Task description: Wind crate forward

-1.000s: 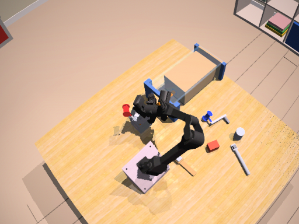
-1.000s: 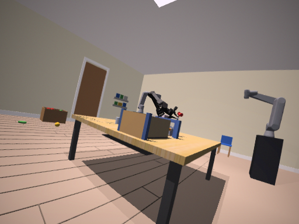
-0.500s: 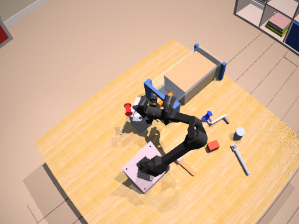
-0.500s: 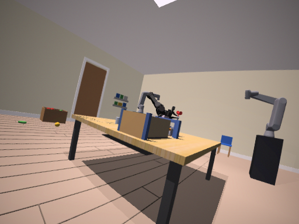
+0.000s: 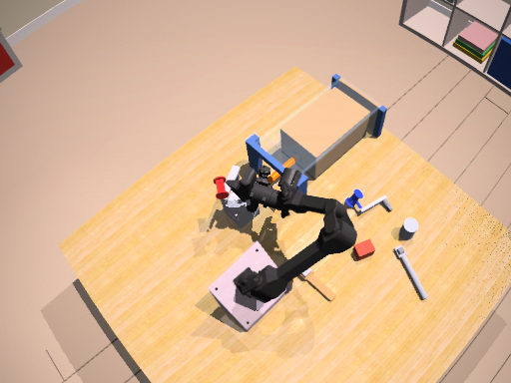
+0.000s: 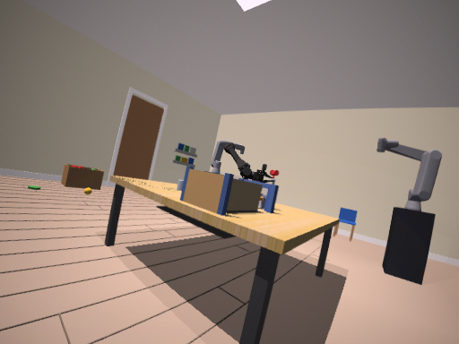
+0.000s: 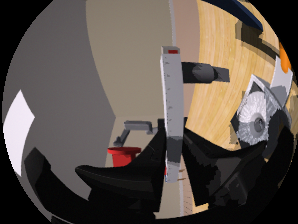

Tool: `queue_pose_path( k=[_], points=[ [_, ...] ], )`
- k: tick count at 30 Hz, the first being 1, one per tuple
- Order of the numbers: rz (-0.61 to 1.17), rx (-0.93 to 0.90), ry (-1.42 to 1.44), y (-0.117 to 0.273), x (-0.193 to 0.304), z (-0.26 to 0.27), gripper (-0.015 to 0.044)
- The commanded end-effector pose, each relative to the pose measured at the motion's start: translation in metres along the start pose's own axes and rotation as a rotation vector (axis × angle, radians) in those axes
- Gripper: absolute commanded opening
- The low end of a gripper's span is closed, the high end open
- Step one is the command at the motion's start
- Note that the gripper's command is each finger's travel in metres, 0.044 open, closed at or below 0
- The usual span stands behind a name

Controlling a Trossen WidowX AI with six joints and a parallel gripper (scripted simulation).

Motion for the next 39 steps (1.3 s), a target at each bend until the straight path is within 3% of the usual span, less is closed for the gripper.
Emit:
queue_pose_path(
  k=[1,14,39],
  points=[
    [0.004,-0.016,0.005,-0.001,0.001,0.001,0.0],
    [0.003,0.001,-0.003,0.02,0.047,-0.018,0.0],
    [0.008,-0.01,-0.023,0.014,0.046,-0.043,0.0]
  ],
)
Point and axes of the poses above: the point midway between the two fingers, 35 mm back from their tips, its own y axis back along the fingers, its own z axis across the jaws, x = y × z, the point moved 6 cm from there along y, back along the fingers, and after that the axes turned 1 degree about -y, right-handed, at the moved point
